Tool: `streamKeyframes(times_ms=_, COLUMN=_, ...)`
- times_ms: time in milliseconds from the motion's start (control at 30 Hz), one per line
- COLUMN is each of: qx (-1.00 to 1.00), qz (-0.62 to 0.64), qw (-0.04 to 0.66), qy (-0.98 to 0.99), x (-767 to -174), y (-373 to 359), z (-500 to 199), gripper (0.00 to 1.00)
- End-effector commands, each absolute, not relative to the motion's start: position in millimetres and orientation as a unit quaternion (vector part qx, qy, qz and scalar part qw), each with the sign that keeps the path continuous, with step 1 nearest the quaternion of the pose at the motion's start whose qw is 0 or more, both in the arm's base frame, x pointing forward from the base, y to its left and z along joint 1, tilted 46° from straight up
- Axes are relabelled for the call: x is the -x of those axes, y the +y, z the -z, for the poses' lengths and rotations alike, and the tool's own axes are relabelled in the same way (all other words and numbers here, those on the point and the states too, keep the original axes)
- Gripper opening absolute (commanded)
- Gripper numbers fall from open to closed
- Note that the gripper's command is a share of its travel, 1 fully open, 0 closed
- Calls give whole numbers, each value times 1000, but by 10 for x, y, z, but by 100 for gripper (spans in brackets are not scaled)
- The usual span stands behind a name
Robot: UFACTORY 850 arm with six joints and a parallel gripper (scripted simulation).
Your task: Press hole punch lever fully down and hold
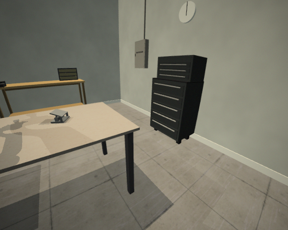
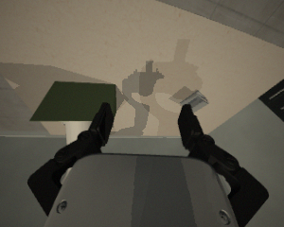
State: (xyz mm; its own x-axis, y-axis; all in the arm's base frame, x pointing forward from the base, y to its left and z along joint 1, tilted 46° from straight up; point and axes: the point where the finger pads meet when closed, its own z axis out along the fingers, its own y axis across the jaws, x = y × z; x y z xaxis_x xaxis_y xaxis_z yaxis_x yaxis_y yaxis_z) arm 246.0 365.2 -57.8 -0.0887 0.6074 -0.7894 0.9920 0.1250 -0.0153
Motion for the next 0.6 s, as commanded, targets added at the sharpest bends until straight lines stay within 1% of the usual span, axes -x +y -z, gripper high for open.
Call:
streamKeyframes(times_ms=0, qx=-592, qz=295, qw=325, qy=676, x=-2463, y=3663, z=574, gripper=100)
streamKeyframes(times_ms=167, qx=-587, qz=298, qw=319, qy=682, x=-2563, y=3628, z=562, gripper=100)
streamKeyframes(times_ms=267, qx=-569, qz=309, qw=300, qy=700, x=-2898, y=3492, z=519, gripper=100)
streamKeyframes(times_ms=533, qx=-537, qz=326, qw=268, qy=731, x=-3459, y=3196, z=441, gripper=100)
streamKeyframes(times_ms=567, qx=-537, qz=326, qw=268, qy=731, x=-3459, y=3196, z=441, gripper=100)
